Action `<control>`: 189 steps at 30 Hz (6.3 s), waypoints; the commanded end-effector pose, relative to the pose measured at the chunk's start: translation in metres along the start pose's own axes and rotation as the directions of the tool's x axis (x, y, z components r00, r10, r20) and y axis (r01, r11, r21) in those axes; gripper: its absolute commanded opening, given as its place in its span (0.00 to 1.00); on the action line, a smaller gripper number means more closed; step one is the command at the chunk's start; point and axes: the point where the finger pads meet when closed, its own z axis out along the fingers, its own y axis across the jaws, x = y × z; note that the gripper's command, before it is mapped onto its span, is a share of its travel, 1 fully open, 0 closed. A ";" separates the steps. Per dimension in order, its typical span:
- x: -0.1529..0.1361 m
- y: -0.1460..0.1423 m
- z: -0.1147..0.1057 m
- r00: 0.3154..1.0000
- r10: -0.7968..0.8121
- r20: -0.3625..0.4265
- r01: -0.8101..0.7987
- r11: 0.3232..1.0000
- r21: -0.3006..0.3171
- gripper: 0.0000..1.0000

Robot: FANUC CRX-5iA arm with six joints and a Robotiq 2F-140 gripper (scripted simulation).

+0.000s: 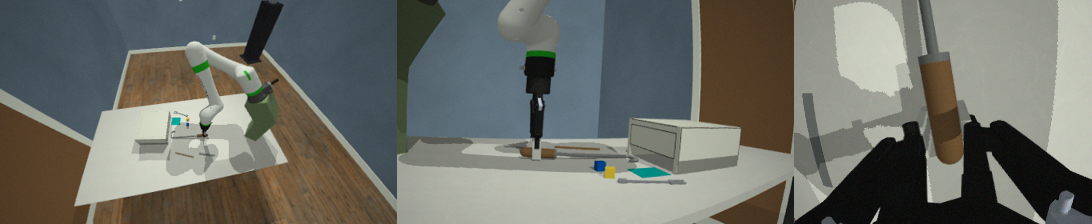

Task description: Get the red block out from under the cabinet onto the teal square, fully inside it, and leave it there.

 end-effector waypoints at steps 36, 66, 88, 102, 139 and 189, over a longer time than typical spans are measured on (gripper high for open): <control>-0.001 -0.005 0.000 0.999 0.035 0.000 -0.035 0.999 0.000 0.00; 0.000 -0.005 0.000 0.999 0.035 0.000 -0.035 0.999 0.000 0.00; 0.018 -0.005 0.000 0.999 0.035 0.000 -0.035 0.999 0.000 0.00; 0.041 -0.004 0.000 0.999 0.035 0.000 -0.035 0.999 0.000 0.00; 0.132 -0.001 0.000 0.999 0.035 0.000 -0.035 0.999 0.000 0.00; 0.234 0.003 0.000 0.999 0.036 0.000 -0.036 0.999 0.000 0.00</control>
